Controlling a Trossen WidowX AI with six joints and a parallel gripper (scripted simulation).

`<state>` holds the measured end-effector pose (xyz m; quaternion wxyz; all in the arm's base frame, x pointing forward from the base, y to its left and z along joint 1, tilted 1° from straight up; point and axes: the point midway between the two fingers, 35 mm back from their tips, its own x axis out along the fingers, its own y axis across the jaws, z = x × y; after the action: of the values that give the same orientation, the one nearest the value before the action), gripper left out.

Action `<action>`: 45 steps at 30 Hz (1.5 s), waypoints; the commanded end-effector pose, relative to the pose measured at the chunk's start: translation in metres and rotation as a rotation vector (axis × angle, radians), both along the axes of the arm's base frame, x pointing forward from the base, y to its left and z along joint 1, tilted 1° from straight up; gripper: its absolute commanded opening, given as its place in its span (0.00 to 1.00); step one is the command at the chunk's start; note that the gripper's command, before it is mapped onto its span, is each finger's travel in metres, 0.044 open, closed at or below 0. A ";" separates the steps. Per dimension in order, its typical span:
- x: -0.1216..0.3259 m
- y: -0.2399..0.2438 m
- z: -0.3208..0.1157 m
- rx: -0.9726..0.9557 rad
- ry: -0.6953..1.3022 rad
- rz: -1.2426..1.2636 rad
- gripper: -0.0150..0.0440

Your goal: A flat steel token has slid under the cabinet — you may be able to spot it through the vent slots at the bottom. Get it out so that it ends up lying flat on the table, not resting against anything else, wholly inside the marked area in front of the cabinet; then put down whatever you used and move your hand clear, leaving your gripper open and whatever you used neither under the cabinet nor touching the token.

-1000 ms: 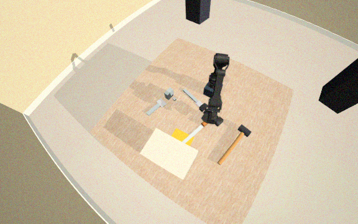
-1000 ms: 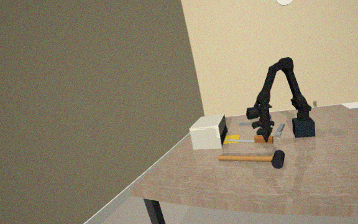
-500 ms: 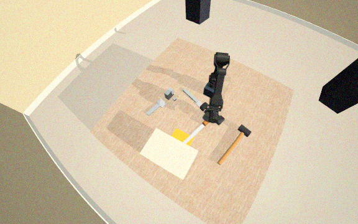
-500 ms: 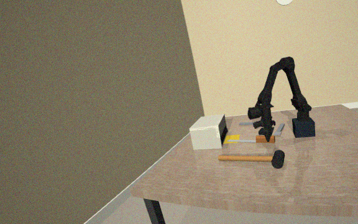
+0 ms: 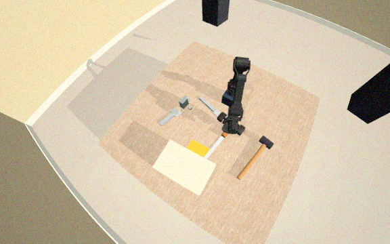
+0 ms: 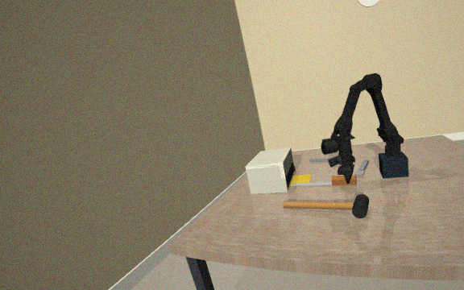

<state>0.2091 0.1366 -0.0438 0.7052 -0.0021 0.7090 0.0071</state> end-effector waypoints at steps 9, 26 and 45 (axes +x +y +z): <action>0.000 0.001 0.000 0.002 -0.002 0.100 0.25; 0.000 0.001 0.000 0.003 -0.003 0.234 0.25; 0.000 0.000 0.000 0.004 -0.004 0.382 0.25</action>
<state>0.2090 0.1368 -0.0436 0.6939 -0.1268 0.6964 0.1318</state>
